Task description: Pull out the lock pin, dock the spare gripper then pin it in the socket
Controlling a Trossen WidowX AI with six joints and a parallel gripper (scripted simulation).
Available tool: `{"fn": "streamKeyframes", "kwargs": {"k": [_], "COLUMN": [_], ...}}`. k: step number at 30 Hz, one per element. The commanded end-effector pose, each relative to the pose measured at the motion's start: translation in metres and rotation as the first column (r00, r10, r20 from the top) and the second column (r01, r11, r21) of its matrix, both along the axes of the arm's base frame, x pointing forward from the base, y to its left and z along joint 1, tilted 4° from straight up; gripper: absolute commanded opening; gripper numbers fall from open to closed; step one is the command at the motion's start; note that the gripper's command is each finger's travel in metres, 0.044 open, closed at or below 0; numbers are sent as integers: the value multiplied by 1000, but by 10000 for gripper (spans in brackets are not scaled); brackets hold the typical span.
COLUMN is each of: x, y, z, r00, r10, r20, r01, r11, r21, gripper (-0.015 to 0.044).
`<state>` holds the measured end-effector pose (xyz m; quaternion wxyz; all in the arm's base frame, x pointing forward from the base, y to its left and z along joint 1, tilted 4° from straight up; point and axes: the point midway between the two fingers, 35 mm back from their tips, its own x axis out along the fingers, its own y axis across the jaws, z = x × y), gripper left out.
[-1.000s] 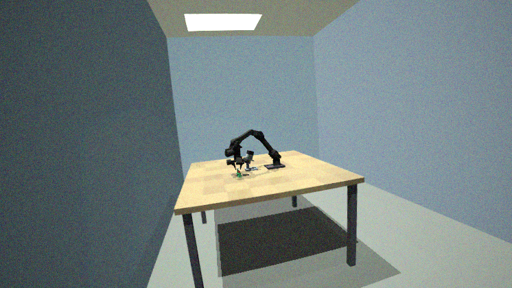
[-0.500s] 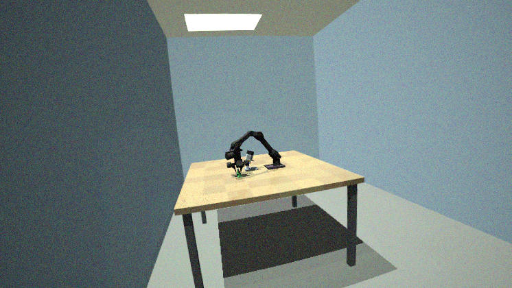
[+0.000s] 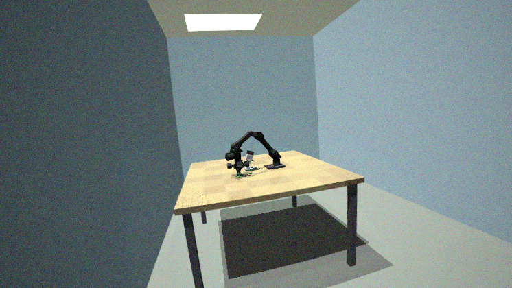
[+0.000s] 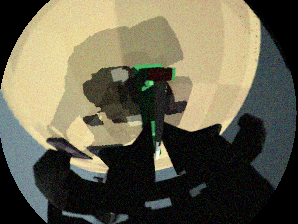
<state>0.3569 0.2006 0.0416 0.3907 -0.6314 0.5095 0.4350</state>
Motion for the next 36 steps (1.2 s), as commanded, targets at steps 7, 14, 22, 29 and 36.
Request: {"fn": "streamKeyframes", "kwargs": {"k": [7,14,22,29,36], "x": [0,0,0,-1,-3], "y": [0,2,3,4,4], "z": [-1,10,29,46,63], "r00": [1000,1000,1000,1000,1000], "r10": [1,1,1,1,1], "r20": [-2,-2,-2,-2,-2], "r01": [-1,-1,-1,-1,-1], "r11": [1000,1000,1000,1000,1000], "r21": [3,3,4,4,4], "gripper": [0,0,0,0,0]}}
